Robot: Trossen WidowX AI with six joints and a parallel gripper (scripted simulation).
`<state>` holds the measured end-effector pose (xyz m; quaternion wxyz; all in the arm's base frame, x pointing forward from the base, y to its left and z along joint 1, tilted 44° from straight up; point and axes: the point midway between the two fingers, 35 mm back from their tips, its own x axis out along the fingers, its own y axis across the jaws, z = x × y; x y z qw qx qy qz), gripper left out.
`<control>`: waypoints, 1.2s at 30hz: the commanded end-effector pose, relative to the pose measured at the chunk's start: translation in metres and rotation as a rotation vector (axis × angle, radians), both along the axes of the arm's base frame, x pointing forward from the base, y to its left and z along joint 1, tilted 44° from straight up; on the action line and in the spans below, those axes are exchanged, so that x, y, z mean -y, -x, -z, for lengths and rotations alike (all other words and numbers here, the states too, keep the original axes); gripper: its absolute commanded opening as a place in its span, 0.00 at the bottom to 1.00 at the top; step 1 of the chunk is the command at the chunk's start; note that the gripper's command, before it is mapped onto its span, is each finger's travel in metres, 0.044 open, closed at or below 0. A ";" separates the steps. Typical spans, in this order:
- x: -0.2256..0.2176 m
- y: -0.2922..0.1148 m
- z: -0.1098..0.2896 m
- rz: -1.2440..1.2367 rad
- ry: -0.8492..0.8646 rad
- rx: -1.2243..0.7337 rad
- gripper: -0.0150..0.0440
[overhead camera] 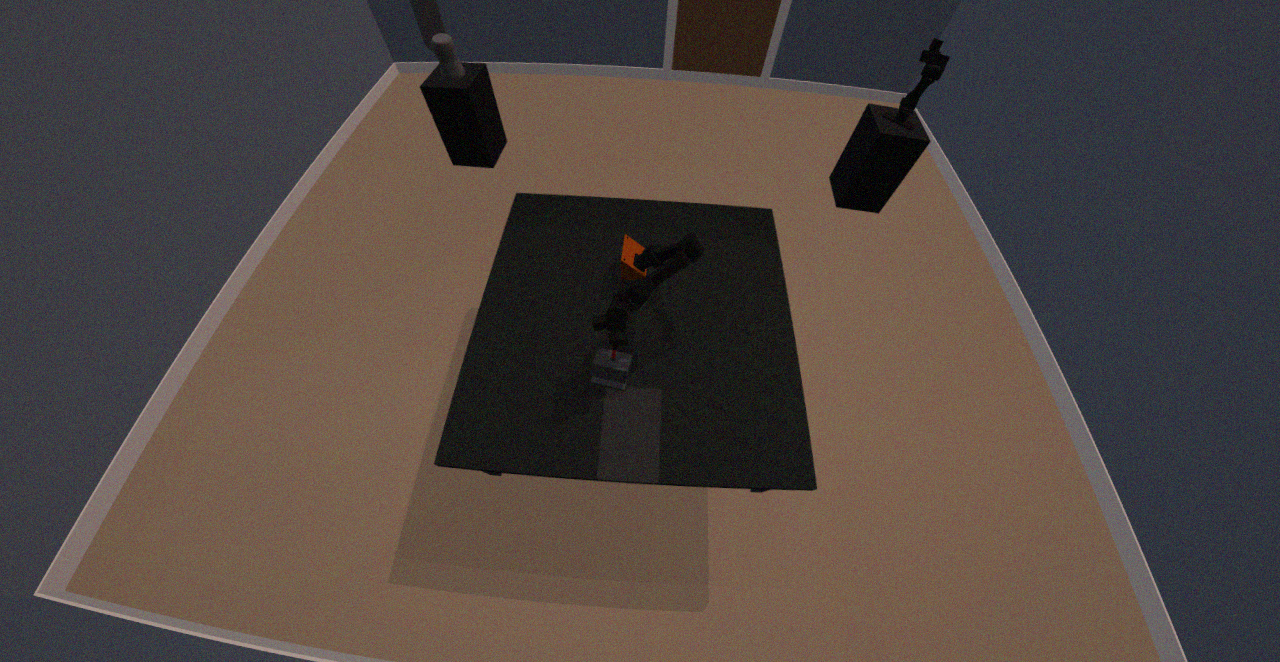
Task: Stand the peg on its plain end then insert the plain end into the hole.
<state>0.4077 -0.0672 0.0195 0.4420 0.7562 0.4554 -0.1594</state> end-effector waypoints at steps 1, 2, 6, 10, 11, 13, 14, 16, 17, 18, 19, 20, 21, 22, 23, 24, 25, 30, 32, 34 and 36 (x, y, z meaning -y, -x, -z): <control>-0.001 0.000 0.003 0.001 -0.001 -0.003 0.25; -0.001 -0.001 0.003 0.001 -0.001 -0.003 0.25; -0.001 -0.001 0.005 0.001 -0.001 -0.003 0.25; -0.002 -0.002 0.006 0.001 -0.001 -0.003 0.25; -0.002 -0.002 0.006 0.001 -0.001 -0.003 0.25; -0.003 -0.003 0.007 0.001 -0.001 -0.003 0.25; -0.003 -0.003 0.007 0.001 -0.001 -0.003 0.25; -0.003 -0.004 0.008 0.001 -0.001 -0.003 0.25; -0.003 -0.004 0.008 0.001 -0.001 -0.002 0.25; -0.003 -0.004 0.008 0.001 -0.001 -0.002 0.25; -0.004 -0.005 0.009 0.001 -0.001 -0.002 0.25; -0.004 -0.005 0.009 0.001 -0.001 -0.002 0.25; -0.004 -0.005 0.009 0.001 -0.001 -0.002 0.25; -0.004 -0.005 0.010 0.001 -0.001 -0.002 0.25; -0.005 -0.006 0.010 0.001 -0.001 -0.002 0.25; -0.005 -0.006 0.010 0.001 -0.001 -0.002 0.25; -0.005 -0.006 0.011 0.001 -0.001 -0.002 0.25; -0.006 -0.008 0.012 0.001 -0.002 -0.002 0.25; -0.006 -0.008 0.013 0.001 -0.002 -0.002 0.25; -0.007 -0.009 0.013 0.001 -0.002 -0.002 0.25; -0.007 -0.009 0.014 0.001 -0.002 -0.002 0.25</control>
